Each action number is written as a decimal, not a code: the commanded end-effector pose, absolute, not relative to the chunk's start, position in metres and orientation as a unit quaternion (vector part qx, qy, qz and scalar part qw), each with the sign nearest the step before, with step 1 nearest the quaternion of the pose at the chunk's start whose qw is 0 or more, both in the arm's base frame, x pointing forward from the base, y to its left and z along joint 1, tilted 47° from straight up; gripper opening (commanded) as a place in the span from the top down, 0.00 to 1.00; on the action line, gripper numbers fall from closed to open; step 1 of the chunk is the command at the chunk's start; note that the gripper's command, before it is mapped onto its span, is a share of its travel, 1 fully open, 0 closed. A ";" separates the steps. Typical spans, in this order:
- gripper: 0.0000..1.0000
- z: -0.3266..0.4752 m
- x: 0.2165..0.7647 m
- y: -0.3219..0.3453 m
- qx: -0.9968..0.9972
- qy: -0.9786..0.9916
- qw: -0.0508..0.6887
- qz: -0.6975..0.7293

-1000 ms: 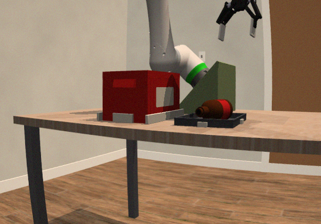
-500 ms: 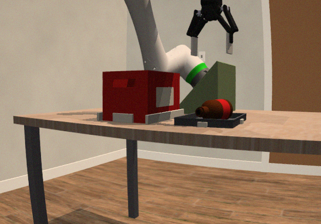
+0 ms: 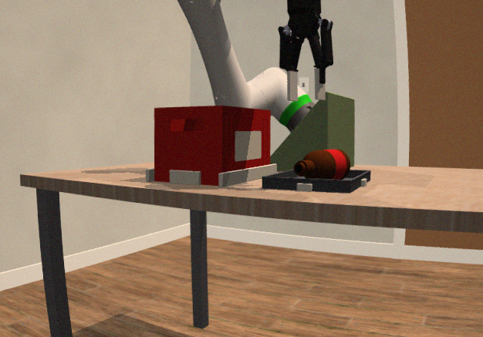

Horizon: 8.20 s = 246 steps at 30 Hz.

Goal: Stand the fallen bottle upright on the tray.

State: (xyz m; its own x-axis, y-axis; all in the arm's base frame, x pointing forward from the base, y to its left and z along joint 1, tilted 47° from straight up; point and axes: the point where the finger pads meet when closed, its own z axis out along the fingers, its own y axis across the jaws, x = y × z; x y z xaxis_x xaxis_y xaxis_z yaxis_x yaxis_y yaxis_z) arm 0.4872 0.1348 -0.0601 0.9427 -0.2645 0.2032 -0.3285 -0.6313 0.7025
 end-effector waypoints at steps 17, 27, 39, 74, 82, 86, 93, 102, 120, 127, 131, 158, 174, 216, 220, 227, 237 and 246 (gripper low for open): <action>1.00 -0.060 0.487 0.135 0.902 -0.164 0.397 0.041; 1.00 -0.060 0.487 0.135 0.902 -0.164 0.397 0.041; 0.62 -0.060 0.487 0.135 0.902 -0.164 0.397 0.041; 0.62 -0.060 0.487 0.135 0.902 -0.164 0.397 0.041; 0.62 -0.063 0.487 0.132 0.902 -0.164 0.397 0.041; 0.62 -0.067 0.487 0.127 0.902 -0.164 0.397 0.041; 0.62 -0.079 0.486 0.115 0.902 -0.164 0.397 0.041; 0.62 -0.095 0.485 0.098 0.902 -0.164 0.397 0.041; 0.62 -0.130 0.483 0.061 0.902 -0.164 0.397 0.041; 0.62 -0.137 0.483 0.054 0.902 -0.164 0.397 0.041; 0.62 -0.138 0.483 0.053 0.902 -0.164 0.397 0.041; 0.62 -0.139 0.483 0.052 0.902 -0.164 0.397 0.041; 0.62 -0.139 0.483 0.052 0.902 -0.164 0.397 0.041; 0.62 -0.159 0.481 0.031 0.902 -0.164 0.397 0.041; 0.62 -0.161 0.481 0.028 0.902 -0.164 0.397 0.041; 0.62 -0.165 0.480 0.024 0.902 -0.164 0.397 0.041; 0.62 -0.167 0.480 0.022 0.902 -0.164 0.397 0.041; 0.62 -0.167 0.480 0.022 0.902 -0.164 0.397 0.041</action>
State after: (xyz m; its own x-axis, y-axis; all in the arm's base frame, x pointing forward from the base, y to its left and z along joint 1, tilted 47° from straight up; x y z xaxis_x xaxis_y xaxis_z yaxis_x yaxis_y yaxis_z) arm 0.4801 0.0216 -0.1669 0.9426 -0.2640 0.2045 -0.3291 -0.6299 0.7035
